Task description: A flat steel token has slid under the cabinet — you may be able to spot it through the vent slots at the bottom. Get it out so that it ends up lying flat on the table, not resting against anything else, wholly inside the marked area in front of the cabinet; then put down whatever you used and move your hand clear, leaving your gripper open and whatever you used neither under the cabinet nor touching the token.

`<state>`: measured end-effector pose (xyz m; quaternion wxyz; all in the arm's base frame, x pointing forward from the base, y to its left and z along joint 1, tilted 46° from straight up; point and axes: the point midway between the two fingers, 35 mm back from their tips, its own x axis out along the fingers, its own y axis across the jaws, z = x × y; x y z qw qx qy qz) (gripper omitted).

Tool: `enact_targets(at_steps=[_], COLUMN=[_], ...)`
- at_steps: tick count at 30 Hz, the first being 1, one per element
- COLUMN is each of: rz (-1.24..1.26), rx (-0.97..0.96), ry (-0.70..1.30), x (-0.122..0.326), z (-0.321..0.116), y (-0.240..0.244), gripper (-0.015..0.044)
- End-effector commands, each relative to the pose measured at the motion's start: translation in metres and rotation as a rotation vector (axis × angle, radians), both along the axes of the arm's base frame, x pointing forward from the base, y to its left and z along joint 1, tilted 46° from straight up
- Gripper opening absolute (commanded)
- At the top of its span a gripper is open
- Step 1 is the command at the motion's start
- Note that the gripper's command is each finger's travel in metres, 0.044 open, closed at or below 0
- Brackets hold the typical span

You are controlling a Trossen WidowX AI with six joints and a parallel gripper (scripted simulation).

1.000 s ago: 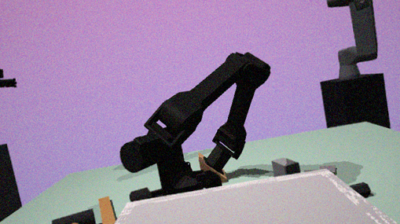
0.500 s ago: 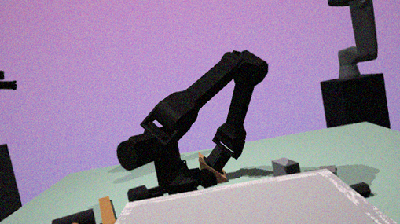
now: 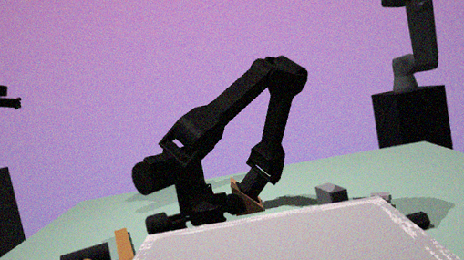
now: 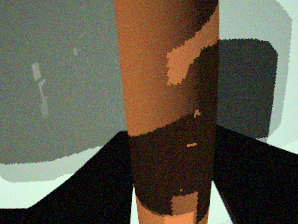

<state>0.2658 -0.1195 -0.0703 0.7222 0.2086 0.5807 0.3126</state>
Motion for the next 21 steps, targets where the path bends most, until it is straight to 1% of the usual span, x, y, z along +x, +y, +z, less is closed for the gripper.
enact_targets(at_steps=[1, 21], rz=[0.004, 0.004], rx=[0.001, 0.001], ry=[0.0, 0.002], x=[-0.007, -0.043], z=[-0.002, -0.013], y=[0.0, -0.004], gripper=[0.0, 0.0])
